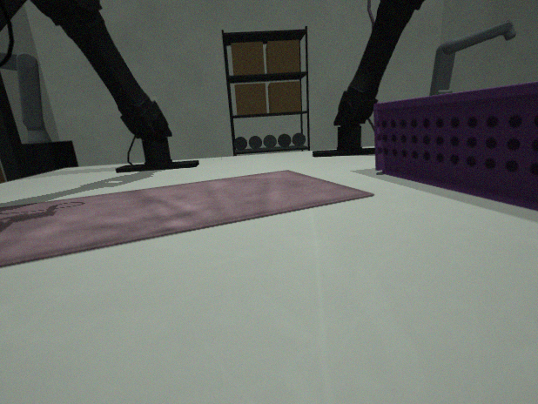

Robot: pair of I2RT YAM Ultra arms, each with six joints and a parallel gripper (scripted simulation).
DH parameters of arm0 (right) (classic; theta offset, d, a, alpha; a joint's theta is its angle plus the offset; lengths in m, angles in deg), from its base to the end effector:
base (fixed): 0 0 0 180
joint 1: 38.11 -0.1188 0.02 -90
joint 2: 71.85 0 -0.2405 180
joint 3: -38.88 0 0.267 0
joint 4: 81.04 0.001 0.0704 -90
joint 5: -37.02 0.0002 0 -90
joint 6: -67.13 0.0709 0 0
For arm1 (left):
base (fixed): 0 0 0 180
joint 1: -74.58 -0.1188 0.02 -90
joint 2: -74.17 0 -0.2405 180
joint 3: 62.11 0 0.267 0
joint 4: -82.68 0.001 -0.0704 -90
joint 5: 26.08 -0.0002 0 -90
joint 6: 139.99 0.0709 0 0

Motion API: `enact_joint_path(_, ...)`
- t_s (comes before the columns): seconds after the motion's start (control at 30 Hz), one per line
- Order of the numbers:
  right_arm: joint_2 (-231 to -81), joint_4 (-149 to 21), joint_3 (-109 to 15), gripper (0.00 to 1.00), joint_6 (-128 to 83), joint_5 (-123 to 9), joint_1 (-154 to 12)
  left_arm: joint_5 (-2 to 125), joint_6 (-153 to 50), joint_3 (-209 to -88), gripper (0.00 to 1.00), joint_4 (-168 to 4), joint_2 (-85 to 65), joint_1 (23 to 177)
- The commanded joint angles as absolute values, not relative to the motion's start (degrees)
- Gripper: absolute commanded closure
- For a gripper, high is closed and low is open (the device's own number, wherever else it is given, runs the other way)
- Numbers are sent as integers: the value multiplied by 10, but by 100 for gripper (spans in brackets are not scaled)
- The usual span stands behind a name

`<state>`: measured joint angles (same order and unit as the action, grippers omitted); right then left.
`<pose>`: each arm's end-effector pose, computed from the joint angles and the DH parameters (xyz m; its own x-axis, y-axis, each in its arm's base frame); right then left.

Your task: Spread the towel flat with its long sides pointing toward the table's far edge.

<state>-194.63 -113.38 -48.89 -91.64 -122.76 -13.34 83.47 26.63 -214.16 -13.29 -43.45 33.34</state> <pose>0.4493 -0.1330 0.1632 0.6431 -0.6515 -0.4025 -0.2952 0.2740 -0.9153 0.3149 0.3090 0.3782 -0.8955 0.4341 0.0979 0.3756 0.6193 0.6895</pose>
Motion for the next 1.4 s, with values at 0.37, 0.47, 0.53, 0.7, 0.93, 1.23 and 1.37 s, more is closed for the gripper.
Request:
enact_joint_path(0.37, -1673, -1006, -398, 0, -649, -1006, -118, 754, 13, -1959, 0, -271, -251, 332)
enact_joint_path(0.47, -1638, -993, -381, 0, -618, -978, -114, 744, -26, -1920, 0, -290, -213, 340)
enact_joint_path(0.53, -1599, -979, -362, 0, -585, -940, -112, 731, -69, -1867, 0, -334, -176, 337)
enact_joint_path(0.7, -1506, -934, -325, 0, -500, -868, -100, 708, -156, -1748, 0, -423, -88, 337)
enact_joint_path(0.93, -1373, -856, -278, 0, -384, -759, -86, 676, -262, -1607, 0, -540, 13, 330)
enact_joint_path(1.23, -1252, -749, -275, 0, -249, -604, -103, 646, -398, -1436, 0, -708, 123, 327)
enact_joint_path(1.37, -1263, -690, -298, 0, -235, -559, -201, 624, -468, -1358, 0, -753, 193, 328)
